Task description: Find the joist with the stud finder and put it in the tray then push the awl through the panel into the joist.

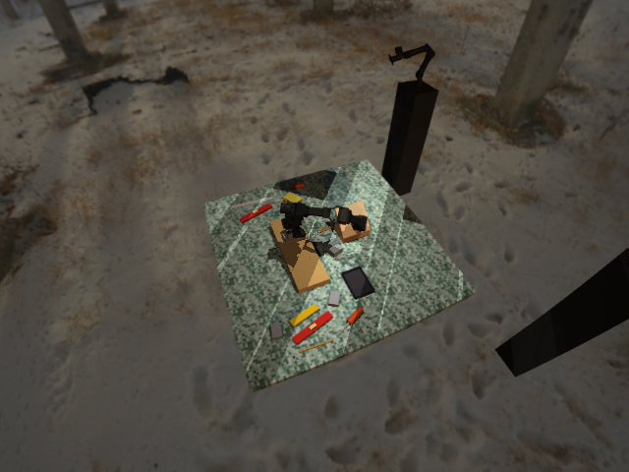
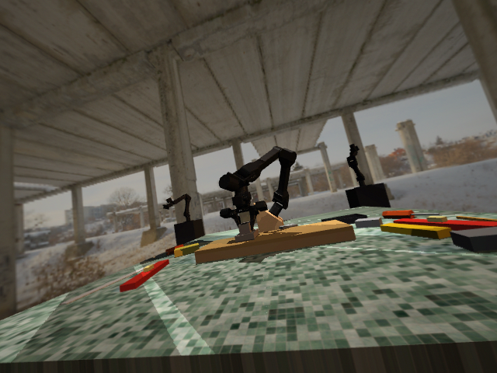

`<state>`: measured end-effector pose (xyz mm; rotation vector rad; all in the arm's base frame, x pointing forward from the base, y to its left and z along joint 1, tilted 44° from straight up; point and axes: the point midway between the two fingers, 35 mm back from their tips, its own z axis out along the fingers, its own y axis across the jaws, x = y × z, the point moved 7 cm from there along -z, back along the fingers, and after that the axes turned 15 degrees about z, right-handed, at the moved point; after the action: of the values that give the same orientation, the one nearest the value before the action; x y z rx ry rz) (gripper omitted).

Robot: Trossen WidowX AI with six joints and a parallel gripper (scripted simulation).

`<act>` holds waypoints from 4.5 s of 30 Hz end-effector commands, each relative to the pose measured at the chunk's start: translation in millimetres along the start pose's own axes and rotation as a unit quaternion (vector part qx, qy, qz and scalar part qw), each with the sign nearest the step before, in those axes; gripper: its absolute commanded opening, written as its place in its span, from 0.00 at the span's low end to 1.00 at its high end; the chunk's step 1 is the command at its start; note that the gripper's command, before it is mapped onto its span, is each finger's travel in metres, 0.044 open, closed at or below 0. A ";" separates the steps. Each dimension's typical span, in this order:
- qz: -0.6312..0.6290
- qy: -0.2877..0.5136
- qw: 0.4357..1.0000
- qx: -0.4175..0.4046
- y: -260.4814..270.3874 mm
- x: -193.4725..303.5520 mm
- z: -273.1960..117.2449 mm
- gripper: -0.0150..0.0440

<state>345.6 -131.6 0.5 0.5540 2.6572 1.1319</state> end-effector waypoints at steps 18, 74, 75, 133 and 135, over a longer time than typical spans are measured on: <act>-0.002 0.000 1.000 0.003 -38.4 -10.8 0.0 0.25; -0.001 -0.002 1.000 0.004 -107.7 -31.4 -6.5 0.25; -0.001 -0.002 1.000 0.004 -107.7 -32.6 -9.2 0.25; -0.269 0.022 0.963 -0.009 141.0 -32.3 -89.7 0.25; -0.285 0.023 0.958 -0.012 153.9 -26.2 -89.0 0.25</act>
<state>384.8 -119.1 158.8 -0.1722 2.5982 1.0046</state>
